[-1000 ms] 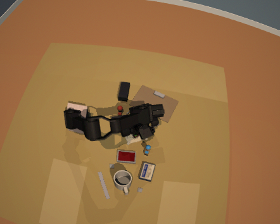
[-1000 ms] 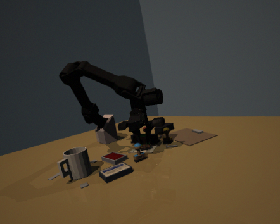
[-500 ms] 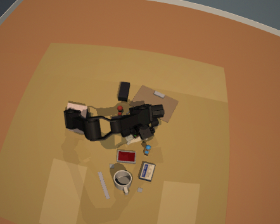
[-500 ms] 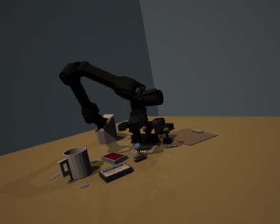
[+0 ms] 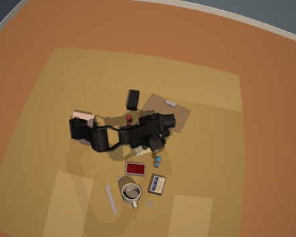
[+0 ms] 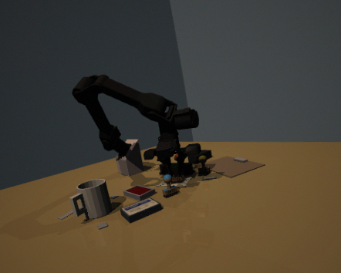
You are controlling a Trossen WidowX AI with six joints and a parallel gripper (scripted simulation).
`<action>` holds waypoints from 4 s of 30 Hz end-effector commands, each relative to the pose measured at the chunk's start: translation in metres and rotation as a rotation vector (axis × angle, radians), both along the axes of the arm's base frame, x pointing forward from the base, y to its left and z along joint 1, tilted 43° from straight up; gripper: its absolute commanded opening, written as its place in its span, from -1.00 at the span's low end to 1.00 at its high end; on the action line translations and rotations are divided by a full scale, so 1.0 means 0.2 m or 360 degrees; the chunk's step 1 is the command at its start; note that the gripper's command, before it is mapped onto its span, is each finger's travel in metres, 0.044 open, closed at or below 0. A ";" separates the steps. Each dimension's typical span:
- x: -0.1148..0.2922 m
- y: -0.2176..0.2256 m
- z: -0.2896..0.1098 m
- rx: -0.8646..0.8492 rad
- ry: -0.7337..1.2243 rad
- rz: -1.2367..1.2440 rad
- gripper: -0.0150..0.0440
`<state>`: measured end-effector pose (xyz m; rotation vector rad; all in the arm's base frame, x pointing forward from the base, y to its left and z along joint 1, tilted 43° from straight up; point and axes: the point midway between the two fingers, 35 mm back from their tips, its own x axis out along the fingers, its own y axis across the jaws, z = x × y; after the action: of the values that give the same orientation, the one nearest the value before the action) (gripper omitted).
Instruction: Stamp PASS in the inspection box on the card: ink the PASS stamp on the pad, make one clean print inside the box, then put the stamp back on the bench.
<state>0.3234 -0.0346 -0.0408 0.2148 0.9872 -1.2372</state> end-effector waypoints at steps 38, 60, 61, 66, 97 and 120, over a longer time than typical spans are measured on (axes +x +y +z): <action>0.00 0.01 0.01 -0.0004 0.0000 0.0001 -0.49; 0.01 0.07 0.07 -0.0001 0.0000 0.0002 -0.49; 0.01 0.08 0.08 -0.0001 0.0000 0.0002 -0.49; 0.01 0.10 0.11 0.0000 0.0000 0.0002 -0.49; -0.04 0.24 0.27 0.0001 0.0001 0.0001 -0.49; -0.53 0.17 0.35 0.0000 0.0005 -0.0005 -0.49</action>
<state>0.2355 0.0034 0.0284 0.2108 0.9903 -1.2380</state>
